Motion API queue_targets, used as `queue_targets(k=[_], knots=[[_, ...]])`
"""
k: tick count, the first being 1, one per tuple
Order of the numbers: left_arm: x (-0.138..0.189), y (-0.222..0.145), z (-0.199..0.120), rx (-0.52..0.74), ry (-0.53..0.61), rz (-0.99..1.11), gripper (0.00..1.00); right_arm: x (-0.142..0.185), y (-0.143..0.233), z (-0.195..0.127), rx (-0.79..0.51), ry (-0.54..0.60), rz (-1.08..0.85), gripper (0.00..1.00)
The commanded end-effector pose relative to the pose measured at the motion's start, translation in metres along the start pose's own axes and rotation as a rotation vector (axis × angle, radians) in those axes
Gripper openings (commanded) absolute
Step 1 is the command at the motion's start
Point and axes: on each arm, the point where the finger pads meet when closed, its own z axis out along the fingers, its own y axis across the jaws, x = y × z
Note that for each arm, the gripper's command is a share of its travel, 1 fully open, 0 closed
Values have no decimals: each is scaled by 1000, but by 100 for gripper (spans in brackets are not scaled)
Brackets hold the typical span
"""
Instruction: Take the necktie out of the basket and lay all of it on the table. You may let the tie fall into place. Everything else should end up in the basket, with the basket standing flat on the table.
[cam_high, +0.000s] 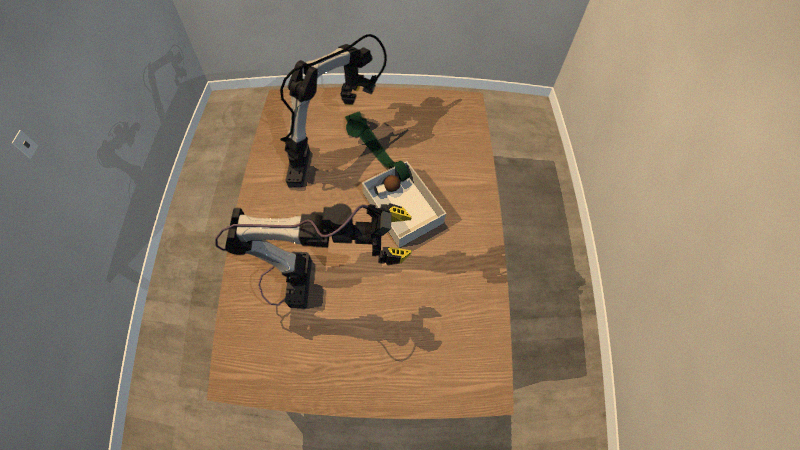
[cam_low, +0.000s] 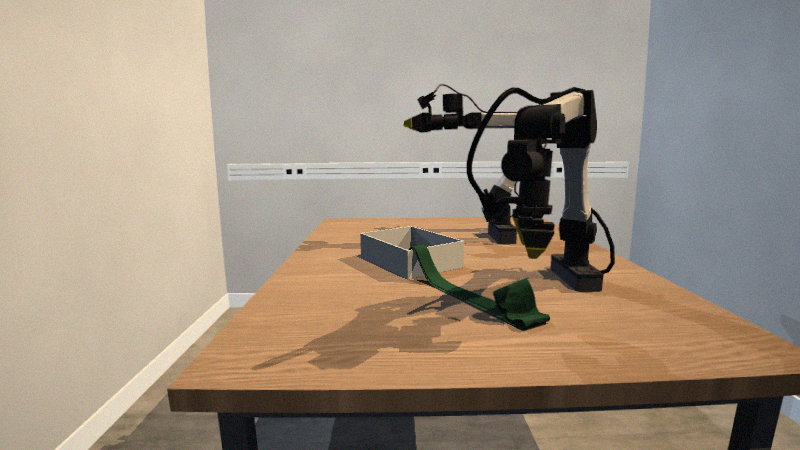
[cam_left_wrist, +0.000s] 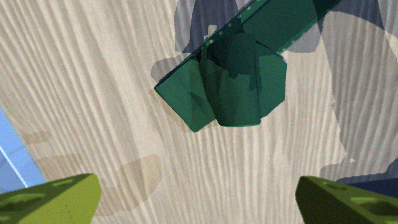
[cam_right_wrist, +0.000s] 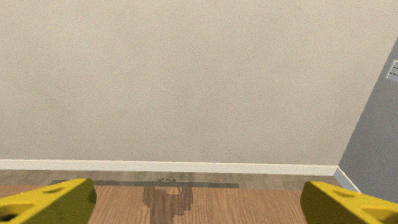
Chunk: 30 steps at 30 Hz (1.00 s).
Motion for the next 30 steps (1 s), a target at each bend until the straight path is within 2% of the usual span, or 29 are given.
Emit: queue_targets(k=[1, 5, 19, 21, 30], knots=[[-9, -10, -23, -33, -78, -1, 100, -2, 0, 0, 0, -8, 0, 100], [-13, -15, -28, -35, -107, -3, 100, -2, 0, 0, 0, -7, 0, 100], [-48, -61, -72, -59, -381, -23, 100, -2, 0, 0, 0, -7, 0, 100], [-48, -61, -72, -59, -381, -23, 100, -2, 0, 0, 0, -7, 0, 100], [-77, -97, -108, -79, -603, -39, 100, -2, 0, 0, 0, -7, 0, 100]])
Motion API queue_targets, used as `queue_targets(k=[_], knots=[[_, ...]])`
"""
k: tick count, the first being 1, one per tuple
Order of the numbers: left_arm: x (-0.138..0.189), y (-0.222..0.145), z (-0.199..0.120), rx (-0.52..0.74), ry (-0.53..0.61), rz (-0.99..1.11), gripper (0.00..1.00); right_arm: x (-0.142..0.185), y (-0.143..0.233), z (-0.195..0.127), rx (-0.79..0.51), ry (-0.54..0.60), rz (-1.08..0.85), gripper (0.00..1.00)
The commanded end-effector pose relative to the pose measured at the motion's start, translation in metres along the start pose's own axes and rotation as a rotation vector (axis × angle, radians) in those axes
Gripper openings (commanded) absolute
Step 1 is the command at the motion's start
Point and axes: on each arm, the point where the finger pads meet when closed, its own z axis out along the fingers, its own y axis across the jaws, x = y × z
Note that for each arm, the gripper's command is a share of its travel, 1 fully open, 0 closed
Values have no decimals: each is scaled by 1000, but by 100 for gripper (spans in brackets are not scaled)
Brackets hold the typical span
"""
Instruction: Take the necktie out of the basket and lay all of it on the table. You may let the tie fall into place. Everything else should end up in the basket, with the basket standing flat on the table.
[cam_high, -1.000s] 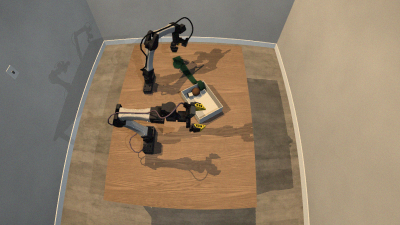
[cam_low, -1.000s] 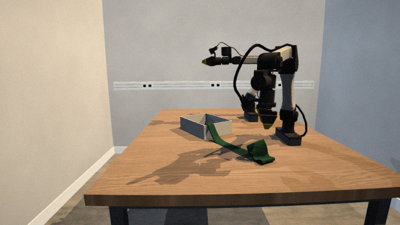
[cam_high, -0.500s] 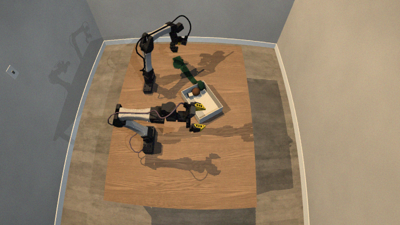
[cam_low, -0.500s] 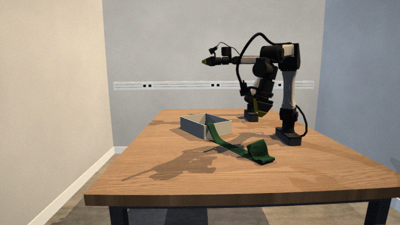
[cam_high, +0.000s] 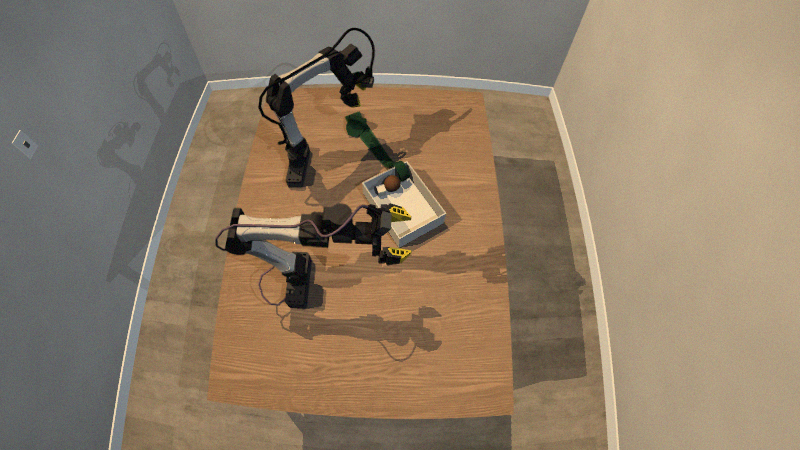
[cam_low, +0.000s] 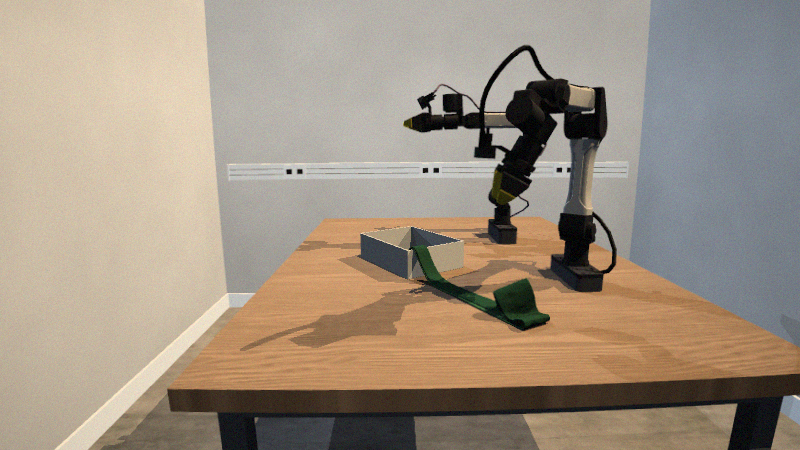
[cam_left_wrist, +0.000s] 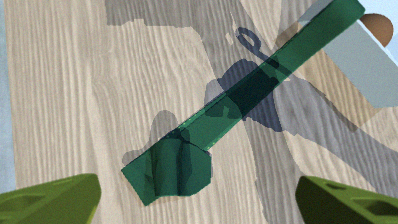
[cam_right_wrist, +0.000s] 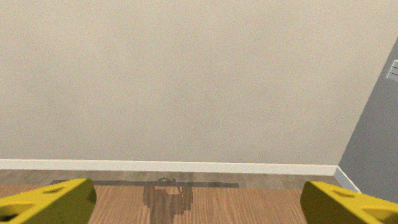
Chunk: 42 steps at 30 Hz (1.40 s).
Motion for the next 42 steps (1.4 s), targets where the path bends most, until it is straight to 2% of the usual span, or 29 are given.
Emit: queue_targets(k=[1, 6, 8, 23, 25, 39, 42], knots=[[-31, -15, -15, -37, -161, -16, 100, -2, 0, 0, 0, -8, 0, 100], [-56, -36, -28, -49, -290, -25, 100, -2, 0, 0, 0, -8, 0, 100], [-56, -36, -28, -49, -290, -25, 100, -2, 0, 0, 0, -8, 0, 100], [-126, -97, -64, -84, -667, -52, 100, -2, 0, 0, 0, -7, 0, 100], [-126, -97, -64, -84, -667, -52, 100, -2, 0, 0, 0, -7, 0, 100], [-177, -142, -90, -108, -944, -71, 100, -2, 0, 0, 0, -7, 0, 100], [-180, -144, -92, -109, -959, -72, 100, -2, 0, 0, 0, -7, 0, 100]])
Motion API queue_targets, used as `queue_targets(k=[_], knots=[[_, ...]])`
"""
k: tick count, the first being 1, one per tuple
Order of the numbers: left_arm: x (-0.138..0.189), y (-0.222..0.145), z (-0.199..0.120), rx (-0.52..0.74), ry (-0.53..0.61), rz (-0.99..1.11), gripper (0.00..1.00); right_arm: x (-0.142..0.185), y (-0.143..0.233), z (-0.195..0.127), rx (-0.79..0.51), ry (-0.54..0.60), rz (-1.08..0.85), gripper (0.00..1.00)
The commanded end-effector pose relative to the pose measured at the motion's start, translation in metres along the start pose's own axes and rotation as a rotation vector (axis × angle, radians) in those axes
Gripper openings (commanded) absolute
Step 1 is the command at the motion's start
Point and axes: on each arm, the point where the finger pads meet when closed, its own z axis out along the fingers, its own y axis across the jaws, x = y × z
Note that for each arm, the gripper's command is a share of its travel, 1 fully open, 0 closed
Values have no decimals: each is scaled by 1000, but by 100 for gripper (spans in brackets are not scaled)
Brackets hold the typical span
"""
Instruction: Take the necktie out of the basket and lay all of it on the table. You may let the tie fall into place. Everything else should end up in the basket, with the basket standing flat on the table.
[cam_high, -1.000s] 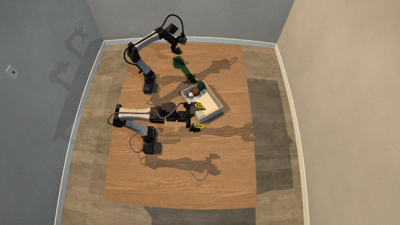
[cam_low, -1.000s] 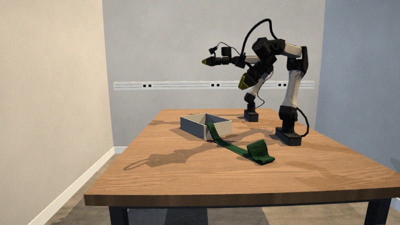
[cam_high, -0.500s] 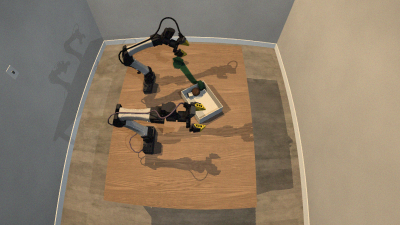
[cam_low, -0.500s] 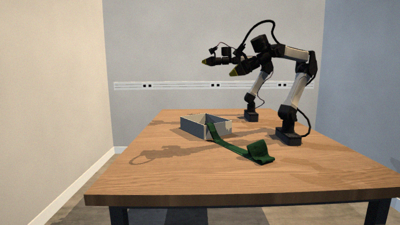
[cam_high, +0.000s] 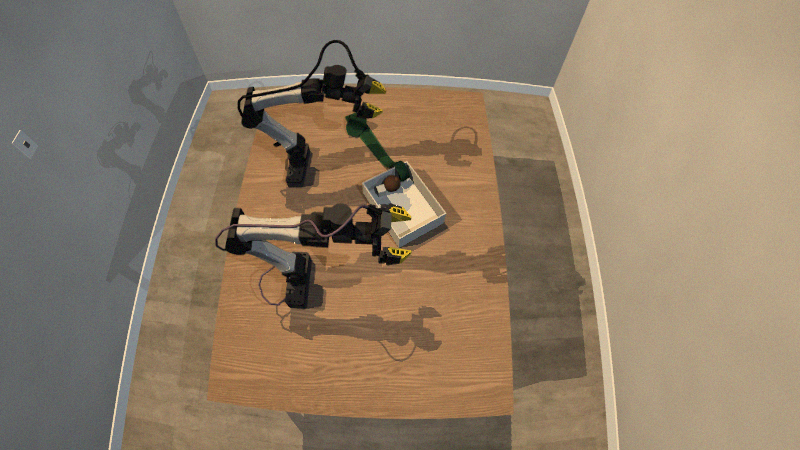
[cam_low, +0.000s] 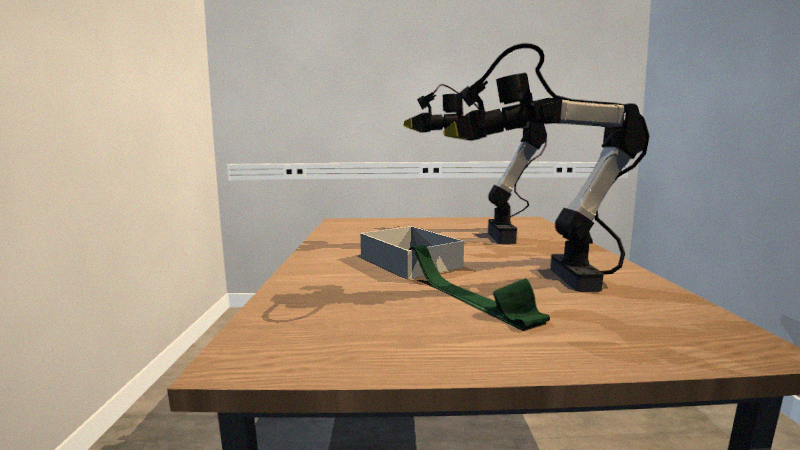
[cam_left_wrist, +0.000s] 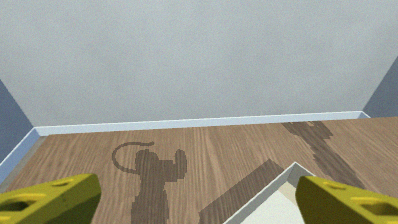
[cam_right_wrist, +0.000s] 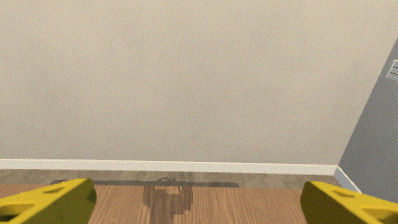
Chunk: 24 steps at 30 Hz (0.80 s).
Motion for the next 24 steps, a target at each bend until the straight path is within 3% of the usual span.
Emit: queue_targets(k=[1, 11, 24], knots=[[-24, 7, -1, -80, -112, -13, 100, -2, 0, 0, 0, -7, 0, 100], [-42, -8, 5, -88, -205, -17, 100, -2, 0, 0, 0, -7, 0, 100], [-44, -10, 6, -88, -216, -18, 100, -2, 0, 0, 0, -7, 0, 100]])
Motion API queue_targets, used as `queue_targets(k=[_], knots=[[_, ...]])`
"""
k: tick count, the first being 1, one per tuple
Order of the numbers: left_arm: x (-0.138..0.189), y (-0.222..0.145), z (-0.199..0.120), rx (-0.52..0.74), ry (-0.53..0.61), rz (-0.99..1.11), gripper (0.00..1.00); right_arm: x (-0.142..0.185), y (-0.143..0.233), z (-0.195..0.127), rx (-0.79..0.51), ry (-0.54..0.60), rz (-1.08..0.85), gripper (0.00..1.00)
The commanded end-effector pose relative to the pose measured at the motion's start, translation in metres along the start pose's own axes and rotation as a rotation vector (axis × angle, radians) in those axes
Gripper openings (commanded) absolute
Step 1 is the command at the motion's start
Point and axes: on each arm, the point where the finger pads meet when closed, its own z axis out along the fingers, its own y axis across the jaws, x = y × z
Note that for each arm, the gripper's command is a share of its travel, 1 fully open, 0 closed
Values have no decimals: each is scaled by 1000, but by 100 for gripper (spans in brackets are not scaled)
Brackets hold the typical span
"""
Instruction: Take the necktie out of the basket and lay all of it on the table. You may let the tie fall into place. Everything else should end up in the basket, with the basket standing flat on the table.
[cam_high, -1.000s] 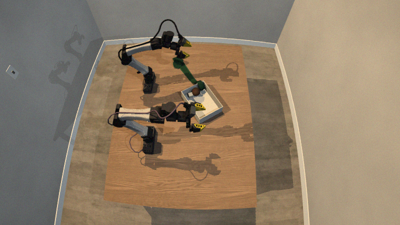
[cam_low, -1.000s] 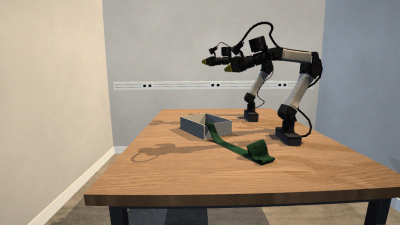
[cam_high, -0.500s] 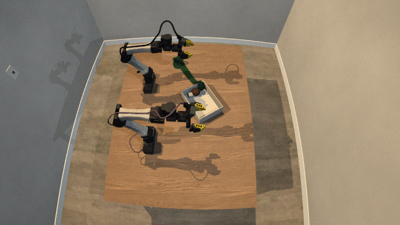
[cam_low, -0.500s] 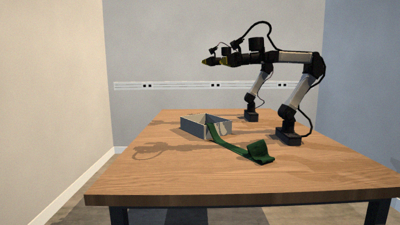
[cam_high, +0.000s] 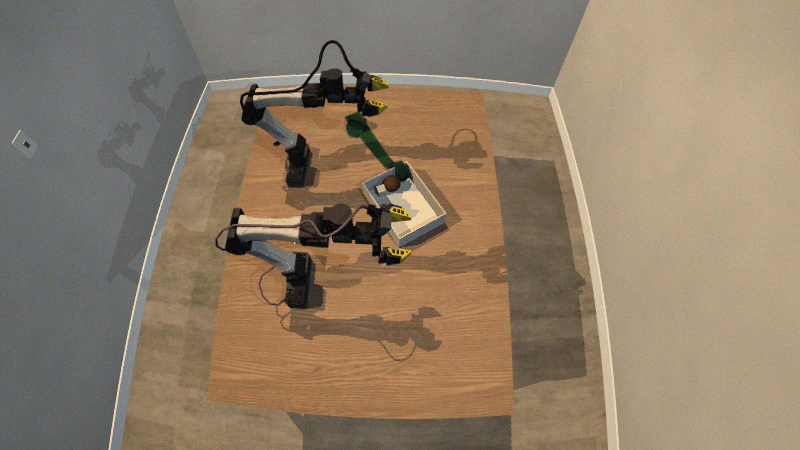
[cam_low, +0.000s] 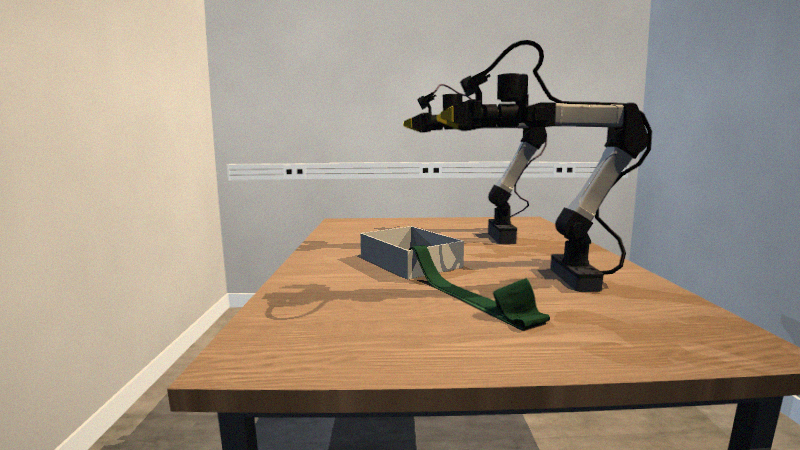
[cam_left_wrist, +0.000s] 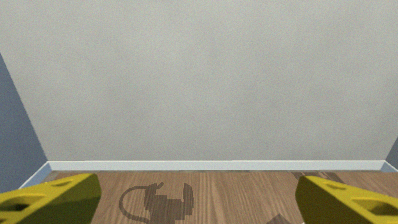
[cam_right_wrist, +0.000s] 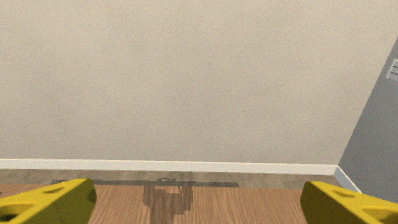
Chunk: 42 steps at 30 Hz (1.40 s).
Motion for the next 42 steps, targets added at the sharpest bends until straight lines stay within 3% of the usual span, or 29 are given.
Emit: queue_targets(k=[1, 27, 42], knots=[[-3, 2, 1, -13, -16, -11, 100, -2, 0, 0, 0, -8, 0, 100], [-3, 1, 1, -13, -18, -11, 100, -2, 0, 0, 0, -7, 0, 100], [21, 2, 2, -45, 93, -46, 87, -2, 0, 0, 0, -7, 0, 100]])
